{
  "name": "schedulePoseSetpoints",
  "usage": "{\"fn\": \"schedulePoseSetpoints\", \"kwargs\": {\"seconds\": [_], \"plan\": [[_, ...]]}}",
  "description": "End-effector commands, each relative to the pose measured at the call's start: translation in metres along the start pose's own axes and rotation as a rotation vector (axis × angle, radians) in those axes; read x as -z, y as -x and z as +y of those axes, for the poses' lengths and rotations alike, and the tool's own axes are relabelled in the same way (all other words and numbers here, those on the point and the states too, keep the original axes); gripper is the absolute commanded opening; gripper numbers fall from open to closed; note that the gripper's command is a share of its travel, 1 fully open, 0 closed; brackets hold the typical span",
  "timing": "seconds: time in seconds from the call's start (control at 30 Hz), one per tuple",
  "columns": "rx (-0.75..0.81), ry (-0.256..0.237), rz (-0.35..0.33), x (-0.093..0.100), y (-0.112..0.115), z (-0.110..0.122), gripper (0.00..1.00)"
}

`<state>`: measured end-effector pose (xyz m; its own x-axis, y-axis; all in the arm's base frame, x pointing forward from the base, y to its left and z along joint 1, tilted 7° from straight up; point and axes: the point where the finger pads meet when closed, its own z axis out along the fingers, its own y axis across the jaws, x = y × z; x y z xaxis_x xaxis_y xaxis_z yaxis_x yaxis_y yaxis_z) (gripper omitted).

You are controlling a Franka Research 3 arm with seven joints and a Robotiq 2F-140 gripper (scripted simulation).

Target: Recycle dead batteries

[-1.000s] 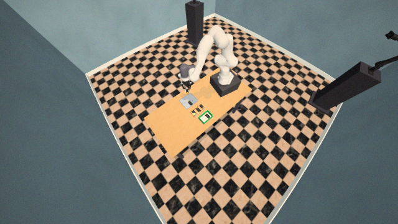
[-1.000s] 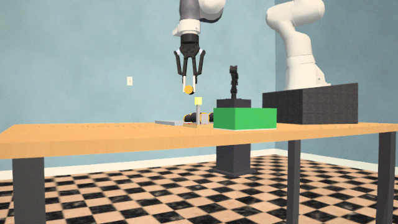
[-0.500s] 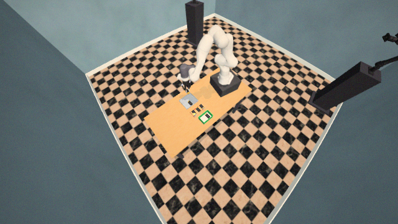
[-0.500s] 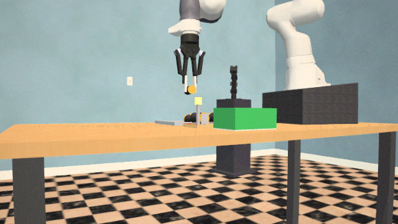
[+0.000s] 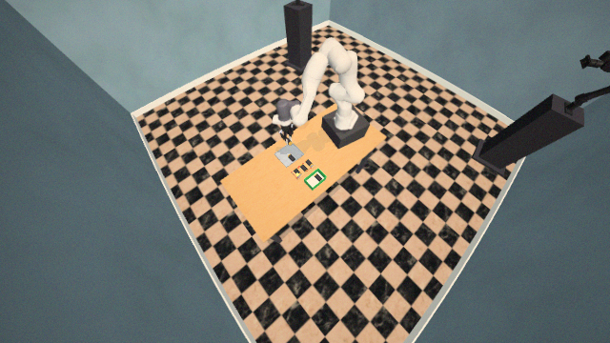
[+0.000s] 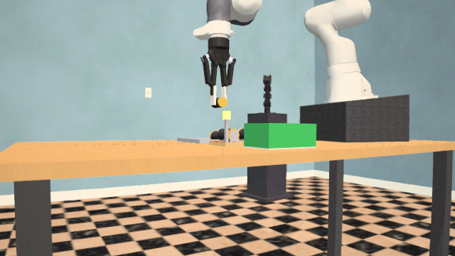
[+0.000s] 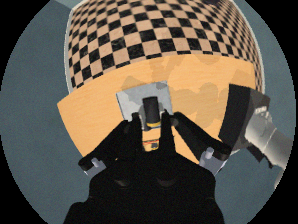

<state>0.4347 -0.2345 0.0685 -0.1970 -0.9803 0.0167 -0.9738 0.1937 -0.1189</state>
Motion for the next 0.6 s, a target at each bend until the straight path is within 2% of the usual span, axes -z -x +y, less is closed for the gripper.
{"fn": "schedulePoseSetpoints", "kwargs": {"seconds": [0.0, 0.13, 0.2, 0.23, 0.37, 0.57], "plan": [[0.007, -0.006, 0.004, 0.001, 0.022, -0.005, 0.16], [0.007, -0.006, 0.004, 0.001, 0.061, -0.009, 0.16], [0.007, -0.006, 0.004, 0.001, 0.061, -0.009, 0.16], [0.007, -0.006, 0.004, 0.001, 0.073, -0.01, 0.16], [0.007, -0.006, 0.004, 0.001, 0.137, -0.016, 0.16], [0.007, -0.006, 0.004, 0.0, 0.254, -0.028, 0.16]]}}
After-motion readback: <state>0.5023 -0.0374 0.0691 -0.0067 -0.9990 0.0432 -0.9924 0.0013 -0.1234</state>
